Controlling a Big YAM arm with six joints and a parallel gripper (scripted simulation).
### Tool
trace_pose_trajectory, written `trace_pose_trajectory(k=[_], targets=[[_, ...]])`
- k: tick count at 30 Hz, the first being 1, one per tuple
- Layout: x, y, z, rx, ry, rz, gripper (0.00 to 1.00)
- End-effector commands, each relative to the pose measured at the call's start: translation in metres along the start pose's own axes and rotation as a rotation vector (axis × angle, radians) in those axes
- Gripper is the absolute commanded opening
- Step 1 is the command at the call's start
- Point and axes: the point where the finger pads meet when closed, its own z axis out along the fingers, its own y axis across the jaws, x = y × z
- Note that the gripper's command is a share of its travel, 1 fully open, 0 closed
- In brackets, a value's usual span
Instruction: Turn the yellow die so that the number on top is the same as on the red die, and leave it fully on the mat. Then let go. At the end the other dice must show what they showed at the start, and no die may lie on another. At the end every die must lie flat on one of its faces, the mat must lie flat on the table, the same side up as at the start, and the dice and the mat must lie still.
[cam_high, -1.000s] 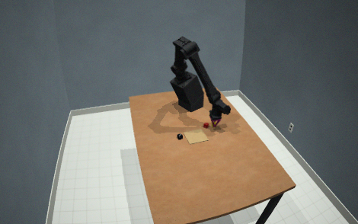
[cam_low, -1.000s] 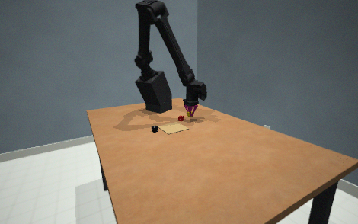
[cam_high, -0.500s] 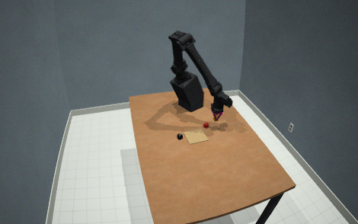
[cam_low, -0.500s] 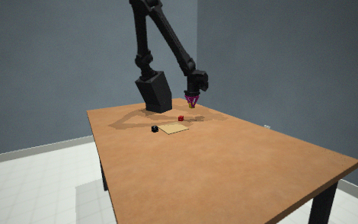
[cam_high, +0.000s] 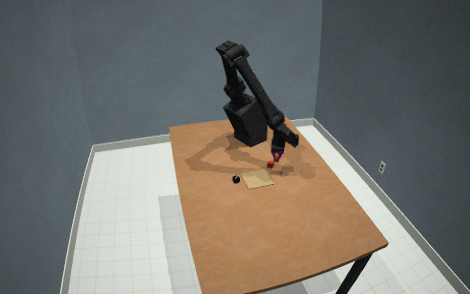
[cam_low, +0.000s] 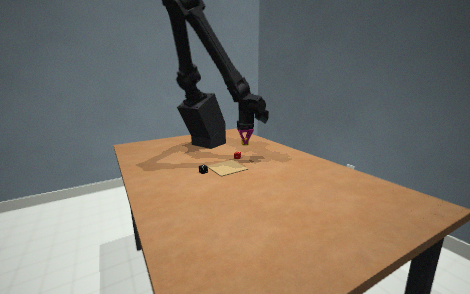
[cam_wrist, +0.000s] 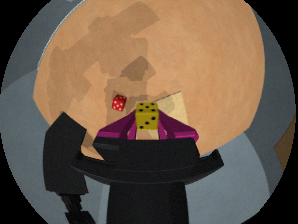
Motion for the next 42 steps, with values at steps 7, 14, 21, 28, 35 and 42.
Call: trace_pose_trajectory(k=[7, 14, 21, 28, 35, 42], targets=[[0.043, -0.041, -0.003, 0.024, -0.023, 0.384, 0.26], [0.077, -0.058, -0.001, 0.03, -0.021, 0.614, 0.26], [0.091, -0.062, 0.006, 0.023, -0.013, 0.705, 0.26], [0.092, -0.065, 0.0, 0.073, -0.128, 0.687, 0.26], [0.089, -0.055, 0.01, 0.155, -0.402, 0.663, 0.26], [0.088, -0.051, 0.008, 0.29, -0.798, 0.63, 0.26]])
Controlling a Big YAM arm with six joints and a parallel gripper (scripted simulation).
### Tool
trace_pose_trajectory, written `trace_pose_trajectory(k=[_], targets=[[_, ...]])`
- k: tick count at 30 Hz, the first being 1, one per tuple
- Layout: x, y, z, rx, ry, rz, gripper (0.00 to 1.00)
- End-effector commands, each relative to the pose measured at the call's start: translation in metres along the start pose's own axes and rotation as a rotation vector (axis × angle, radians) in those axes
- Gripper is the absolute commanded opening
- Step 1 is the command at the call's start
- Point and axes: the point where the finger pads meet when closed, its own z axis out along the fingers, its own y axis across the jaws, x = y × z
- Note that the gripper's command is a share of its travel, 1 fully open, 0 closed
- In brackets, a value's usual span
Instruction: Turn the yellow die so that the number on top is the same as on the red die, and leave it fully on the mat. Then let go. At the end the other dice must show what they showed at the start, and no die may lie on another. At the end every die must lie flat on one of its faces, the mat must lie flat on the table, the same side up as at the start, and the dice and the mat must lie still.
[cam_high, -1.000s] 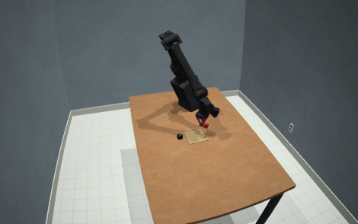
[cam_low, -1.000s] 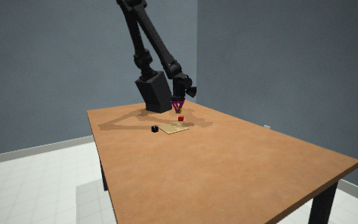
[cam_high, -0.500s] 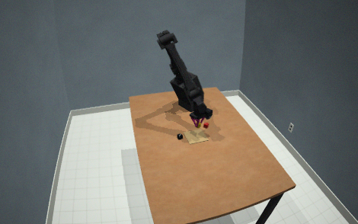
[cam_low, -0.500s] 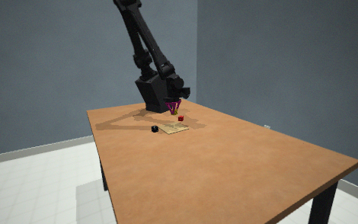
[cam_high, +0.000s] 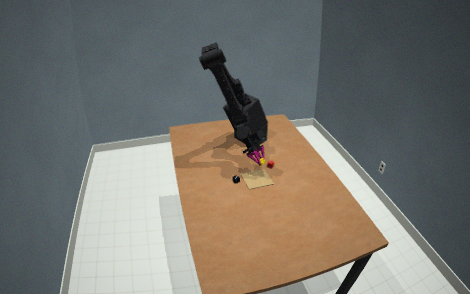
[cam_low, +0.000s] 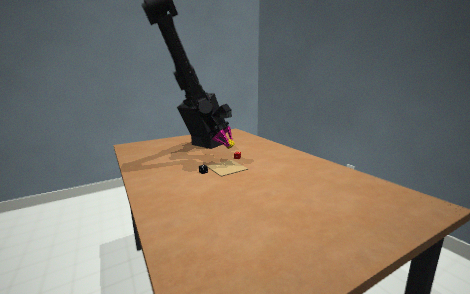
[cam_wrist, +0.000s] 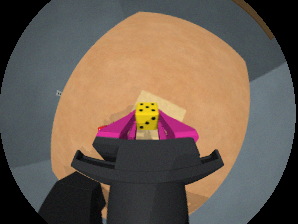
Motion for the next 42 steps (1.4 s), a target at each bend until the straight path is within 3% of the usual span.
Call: trace_pose_trajectory(k=[1, 2, 4, 7, 11, 22, 42], targets=[[0.015, -0.006, 0.006, 0.046, -0.153, -0.047, 0.26], [0.009, -0.014, 0.011, 0.062, -0.21, -0.056, 0.26], [0.009, -0.014, 0.011, 0.062, -0.21, -0.056, 0.26], [0.009, -0.014, 0.011, 0.059, -0.309, -0.053, 0.26], [0.009, -0.013, 0.01, 0.054, -0.359, -0.04, 0.26], [0.013, -0.012, 0.011, 0.053, -0.357, -0.049, 0.26], [0.047, -0.016, 0.051, 0.058, -0.359, -0.062, 0.26]])
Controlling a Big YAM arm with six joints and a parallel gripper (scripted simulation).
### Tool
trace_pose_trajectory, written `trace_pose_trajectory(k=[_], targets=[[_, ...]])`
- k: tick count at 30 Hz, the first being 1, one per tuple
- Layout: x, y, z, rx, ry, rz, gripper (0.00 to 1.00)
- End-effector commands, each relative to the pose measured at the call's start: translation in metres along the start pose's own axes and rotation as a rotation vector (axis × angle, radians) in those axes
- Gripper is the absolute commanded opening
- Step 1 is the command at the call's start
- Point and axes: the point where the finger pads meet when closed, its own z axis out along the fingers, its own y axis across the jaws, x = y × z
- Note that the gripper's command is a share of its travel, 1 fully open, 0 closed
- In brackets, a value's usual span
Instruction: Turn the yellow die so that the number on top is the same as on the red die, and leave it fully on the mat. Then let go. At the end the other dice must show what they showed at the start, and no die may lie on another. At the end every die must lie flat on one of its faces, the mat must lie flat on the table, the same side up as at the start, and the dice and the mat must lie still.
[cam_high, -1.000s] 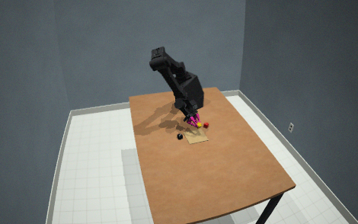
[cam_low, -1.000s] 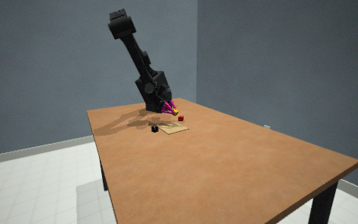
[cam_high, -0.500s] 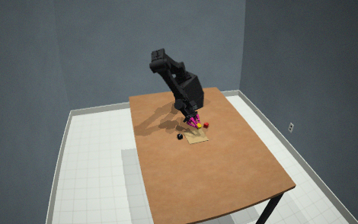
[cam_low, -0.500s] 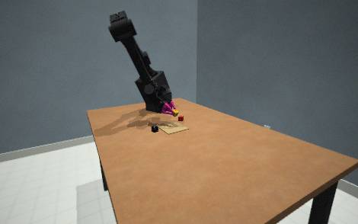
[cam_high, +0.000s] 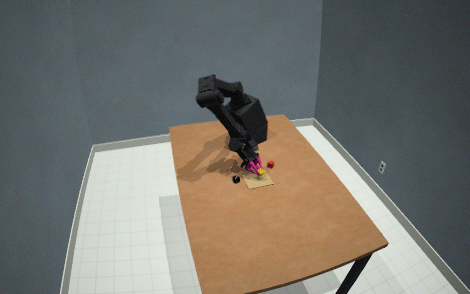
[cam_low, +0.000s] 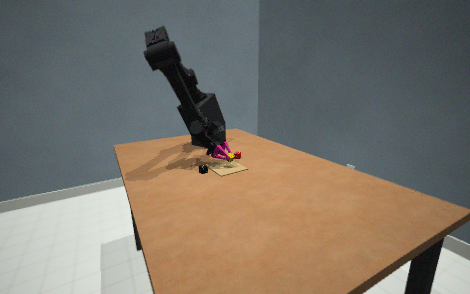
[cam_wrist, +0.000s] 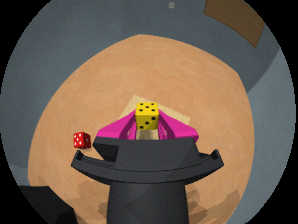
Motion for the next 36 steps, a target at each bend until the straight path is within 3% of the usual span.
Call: trace_pose_trajectory(k=[1, 9, 36], targets=[[0.0136, -0.0026, 0.0009, 0.016, 0.001, -0.008, 0.26], [0.0232, 0.0011, 0.0028, 0.01, 0.006, 0.002, 0.26], [0.0235, 0.0012, 0.0029, 0.01, 0.007, 0.003, 0.26]])
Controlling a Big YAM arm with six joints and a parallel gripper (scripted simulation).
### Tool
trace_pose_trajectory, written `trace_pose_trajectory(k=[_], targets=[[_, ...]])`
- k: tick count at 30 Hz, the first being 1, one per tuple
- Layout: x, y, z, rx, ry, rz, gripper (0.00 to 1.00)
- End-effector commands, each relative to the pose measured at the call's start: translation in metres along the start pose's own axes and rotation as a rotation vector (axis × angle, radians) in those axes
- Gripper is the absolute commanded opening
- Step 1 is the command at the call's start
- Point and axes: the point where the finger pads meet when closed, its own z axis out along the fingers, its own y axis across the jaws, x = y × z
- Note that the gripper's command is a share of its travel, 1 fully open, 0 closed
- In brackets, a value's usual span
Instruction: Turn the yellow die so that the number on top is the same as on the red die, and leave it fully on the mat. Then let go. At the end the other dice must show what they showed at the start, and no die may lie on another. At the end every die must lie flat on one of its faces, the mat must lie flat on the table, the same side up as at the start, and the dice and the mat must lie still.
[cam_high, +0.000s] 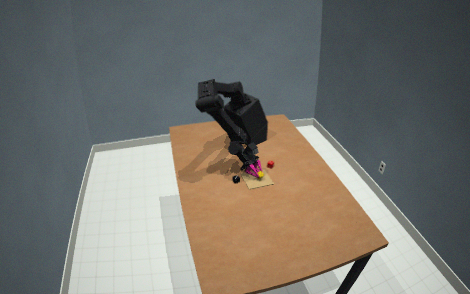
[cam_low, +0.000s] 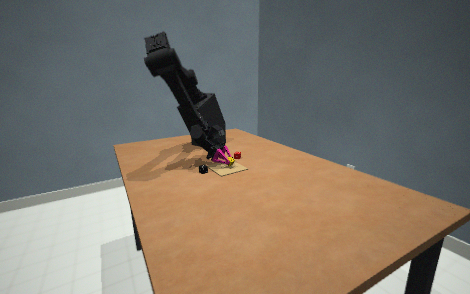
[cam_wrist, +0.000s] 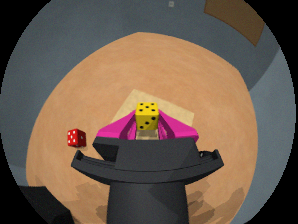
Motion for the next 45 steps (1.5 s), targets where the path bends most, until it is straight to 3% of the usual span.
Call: trace_pose_trajectory(k=[1, 45], targets=[[0.0061, 0.0006, -0.0052, 0.009, 0.003, 0.0, 0.26], [0.0143, 0.0005, -0.0008, 0.009, 0.003, 0.0, 0.26]])
